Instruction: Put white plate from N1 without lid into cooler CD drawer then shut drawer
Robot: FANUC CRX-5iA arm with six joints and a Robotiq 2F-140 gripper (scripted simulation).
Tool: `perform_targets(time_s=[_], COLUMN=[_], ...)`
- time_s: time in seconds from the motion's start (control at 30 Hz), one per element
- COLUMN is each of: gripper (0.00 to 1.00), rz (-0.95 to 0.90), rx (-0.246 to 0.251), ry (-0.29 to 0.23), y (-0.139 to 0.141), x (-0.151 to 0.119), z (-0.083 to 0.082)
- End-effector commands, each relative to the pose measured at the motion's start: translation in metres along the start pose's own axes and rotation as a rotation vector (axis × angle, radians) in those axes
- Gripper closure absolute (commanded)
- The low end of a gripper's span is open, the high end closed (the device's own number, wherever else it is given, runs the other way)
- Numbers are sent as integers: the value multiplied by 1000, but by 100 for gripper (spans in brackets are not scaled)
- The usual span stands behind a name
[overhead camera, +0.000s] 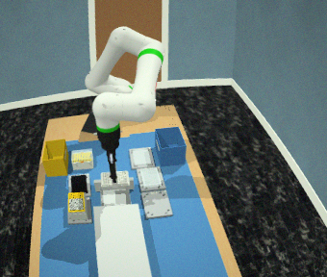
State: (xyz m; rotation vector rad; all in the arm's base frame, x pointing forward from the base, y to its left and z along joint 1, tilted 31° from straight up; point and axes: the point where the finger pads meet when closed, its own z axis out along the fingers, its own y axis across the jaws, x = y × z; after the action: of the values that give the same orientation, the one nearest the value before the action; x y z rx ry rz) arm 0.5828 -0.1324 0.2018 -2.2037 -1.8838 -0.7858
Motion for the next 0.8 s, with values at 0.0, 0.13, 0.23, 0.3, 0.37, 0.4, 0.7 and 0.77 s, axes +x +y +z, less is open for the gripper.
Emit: perform_targets(time_s=[0.0,0.13,0.23,0.3,0.37,0.4,0.7,0.77], gripper=[100,100,100,100,100,100,100,100], rz=[0,0,0,0,0,0,0,0], rx=[-1,-1,-1,-1,-1,-1,-1,-1], ry=[0,0,0,0,0,0,0,0], y=[-2,-3,-3,-3,-3,-3,-3,-3], x=[-8,-13,-13,-13,-13,-13,-13,-13], z=[0,0,0,0,0,0,9,9])
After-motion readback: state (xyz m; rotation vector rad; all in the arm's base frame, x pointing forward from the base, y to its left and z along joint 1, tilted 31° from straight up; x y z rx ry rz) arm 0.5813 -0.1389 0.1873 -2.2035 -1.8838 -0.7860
